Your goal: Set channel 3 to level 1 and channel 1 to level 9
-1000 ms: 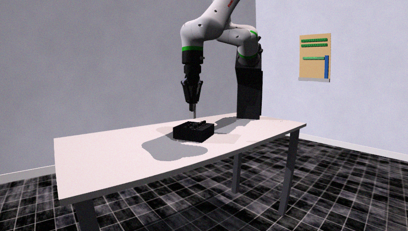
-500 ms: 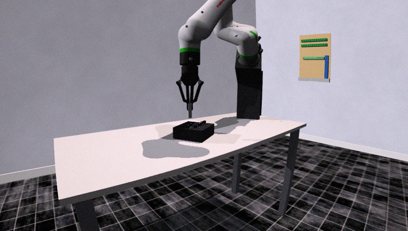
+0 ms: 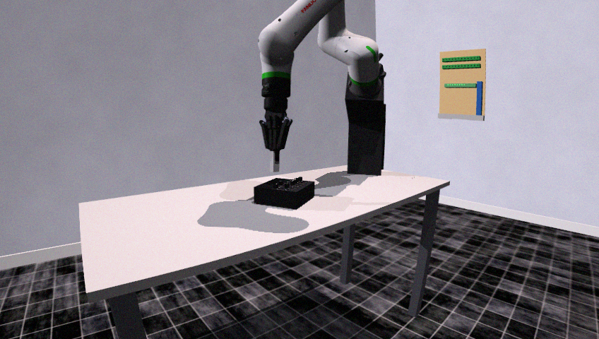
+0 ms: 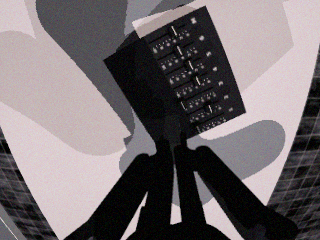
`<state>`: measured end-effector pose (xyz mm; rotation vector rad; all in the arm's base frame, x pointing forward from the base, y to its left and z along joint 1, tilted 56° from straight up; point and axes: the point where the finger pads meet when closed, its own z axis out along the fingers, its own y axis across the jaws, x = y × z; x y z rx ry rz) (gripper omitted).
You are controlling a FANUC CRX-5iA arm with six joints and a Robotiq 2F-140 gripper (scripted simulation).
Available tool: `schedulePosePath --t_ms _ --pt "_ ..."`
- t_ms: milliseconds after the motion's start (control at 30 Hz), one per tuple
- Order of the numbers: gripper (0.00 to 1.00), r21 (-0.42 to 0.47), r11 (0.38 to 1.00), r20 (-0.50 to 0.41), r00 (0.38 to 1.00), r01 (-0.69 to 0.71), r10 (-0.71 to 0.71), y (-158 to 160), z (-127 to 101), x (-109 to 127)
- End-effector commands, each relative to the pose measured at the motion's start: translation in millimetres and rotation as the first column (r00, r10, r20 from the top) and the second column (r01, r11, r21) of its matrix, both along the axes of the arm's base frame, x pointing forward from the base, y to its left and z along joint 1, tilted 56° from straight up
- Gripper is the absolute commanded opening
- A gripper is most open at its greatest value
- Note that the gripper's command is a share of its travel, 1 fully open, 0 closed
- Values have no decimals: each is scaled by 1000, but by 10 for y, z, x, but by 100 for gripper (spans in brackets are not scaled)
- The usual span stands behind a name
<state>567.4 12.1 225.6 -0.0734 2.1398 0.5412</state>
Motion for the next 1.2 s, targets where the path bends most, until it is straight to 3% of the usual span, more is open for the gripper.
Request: schedulePosePath --t_ms 0,100,133,367,600,667,700,1167 --pt "0 188 969 -136 981 162 -138 -43 -30 0" --pt "0 227 954 -162 974 195 -160 -49 -33 0" --pt "0 330 898 -242 946 289 -216 -53 -35 1" --pt "0 495 717 -432 855 491 -287 -61 -39 1" --pt "0 540 482 -640 708 690 -298 -61 -39 1" --pt "0 540 482 -640 708 690 -298 -61 -39 1" --pt "0 524 434 -685 665 733 -298 -61 -39 1" --pt "0 524 434 -685 665 733 -298 -61 -39 1"
